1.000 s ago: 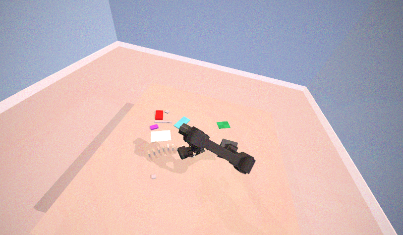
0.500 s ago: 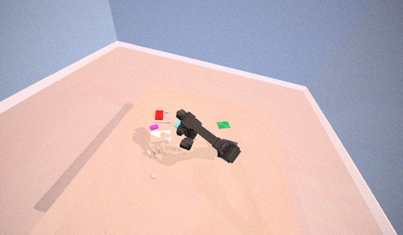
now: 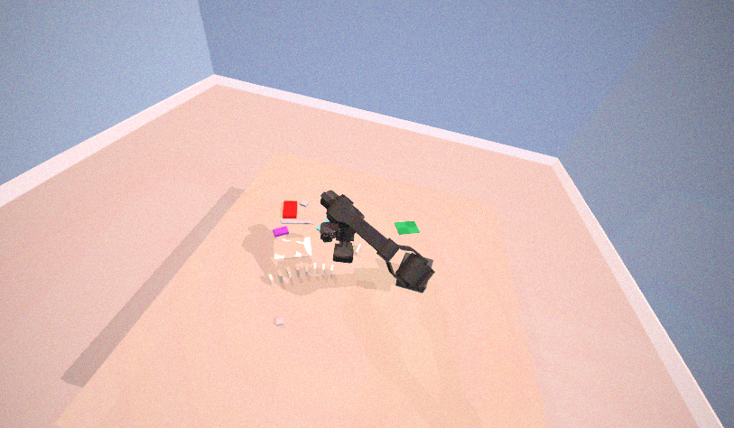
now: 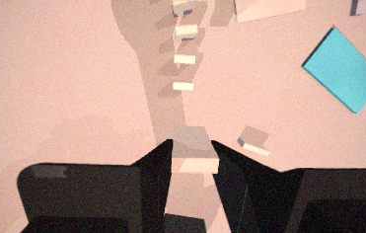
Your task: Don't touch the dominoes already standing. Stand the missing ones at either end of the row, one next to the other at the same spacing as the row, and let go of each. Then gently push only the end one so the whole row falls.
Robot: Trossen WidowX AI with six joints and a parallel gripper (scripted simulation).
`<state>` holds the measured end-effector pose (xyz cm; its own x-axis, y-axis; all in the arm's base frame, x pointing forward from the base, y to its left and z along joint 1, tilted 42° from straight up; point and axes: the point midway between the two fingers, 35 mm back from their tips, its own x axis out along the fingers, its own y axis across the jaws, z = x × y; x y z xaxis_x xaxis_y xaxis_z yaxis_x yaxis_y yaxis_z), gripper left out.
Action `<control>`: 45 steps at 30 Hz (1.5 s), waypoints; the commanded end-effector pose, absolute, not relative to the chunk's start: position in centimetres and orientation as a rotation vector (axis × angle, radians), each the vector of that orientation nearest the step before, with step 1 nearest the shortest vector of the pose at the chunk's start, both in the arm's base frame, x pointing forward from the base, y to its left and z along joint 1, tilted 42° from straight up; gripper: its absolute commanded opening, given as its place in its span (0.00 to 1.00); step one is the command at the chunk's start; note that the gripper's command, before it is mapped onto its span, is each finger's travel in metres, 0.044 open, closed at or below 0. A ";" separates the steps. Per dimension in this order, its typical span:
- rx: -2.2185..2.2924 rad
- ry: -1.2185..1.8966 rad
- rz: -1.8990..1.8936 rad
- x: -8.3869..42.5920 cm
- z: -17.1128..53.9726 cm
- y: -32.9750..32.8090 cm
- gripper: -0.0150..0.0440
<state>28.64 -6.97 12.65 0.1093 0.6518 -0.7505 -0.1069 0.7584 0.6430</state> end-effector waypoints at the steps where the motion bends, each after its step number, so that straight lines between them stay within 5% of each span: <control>1: 0.500 1.365 0.592 28.9 11.5 -6.1 0.44; 36: 0.506 1.360 0.600 29.6 3.4 1.5 0.44; 45: 0.506 1.360 0.600 29.6 3.4 1.5 0.84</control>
